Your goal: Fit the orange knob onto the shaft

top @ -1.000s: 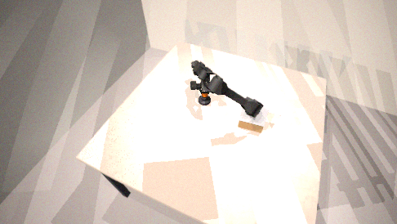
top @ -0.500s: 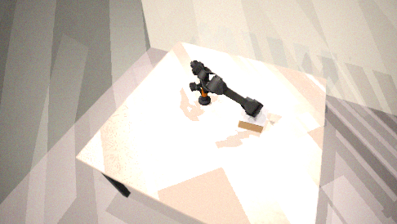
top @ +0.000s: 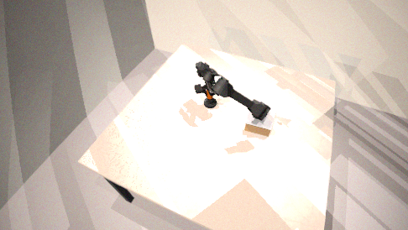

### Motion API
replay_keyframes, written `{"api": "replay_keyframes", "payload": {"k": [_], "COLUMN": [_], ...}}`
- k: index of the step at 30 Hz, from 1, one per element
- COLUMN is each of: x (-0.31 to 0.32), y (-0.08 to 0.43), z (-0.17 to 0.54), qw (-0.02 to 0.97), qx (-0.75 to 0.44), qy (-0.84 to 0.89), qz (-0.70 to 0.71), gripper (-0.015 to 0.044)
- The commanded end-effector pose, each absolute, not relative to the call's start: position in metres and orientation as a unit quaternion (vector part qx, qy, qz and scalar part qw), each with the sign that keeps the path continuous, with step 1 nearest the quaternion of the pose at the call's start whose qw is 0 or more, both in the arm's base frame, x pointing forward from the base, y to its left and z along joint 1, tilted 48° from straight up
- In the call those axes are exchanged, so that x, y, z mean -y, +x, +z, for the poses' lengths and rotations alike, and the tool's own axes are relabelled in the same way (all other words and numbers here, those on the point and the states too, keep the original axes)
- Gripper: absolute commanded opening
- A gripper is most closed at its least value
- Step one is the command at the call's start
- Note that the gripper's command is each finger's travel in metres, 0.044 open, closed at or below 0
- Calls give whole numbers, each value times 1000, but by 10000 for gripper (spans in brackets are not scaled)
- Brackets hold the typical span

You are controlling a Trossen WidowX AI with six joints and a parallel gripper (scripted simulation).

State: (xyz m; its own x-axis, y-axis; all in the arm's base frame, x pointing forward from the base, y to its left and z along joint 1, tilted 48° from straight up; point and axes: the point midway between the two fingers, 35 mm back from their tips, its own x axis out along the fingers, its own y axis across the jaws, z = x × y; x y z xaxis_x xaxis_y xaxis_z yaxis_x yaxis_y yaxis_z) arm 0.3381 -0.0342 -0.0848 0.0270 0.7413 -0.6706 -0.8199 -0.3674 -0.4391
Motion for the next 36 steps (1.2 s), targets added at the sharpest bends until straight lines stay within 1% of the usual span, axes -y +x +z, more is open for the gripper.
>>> {"api": "replay_keyframes", "payload": {"k": [1,6,36], "x": [36,34,35], "y": [339,337,336], "z": [-83,-84,-83], "qw": [550,513,513], "qx": [-27,27,27], "qy": [-461,-502,-502], "qz": [696,696,696], "gripper": [0,0,0]}}
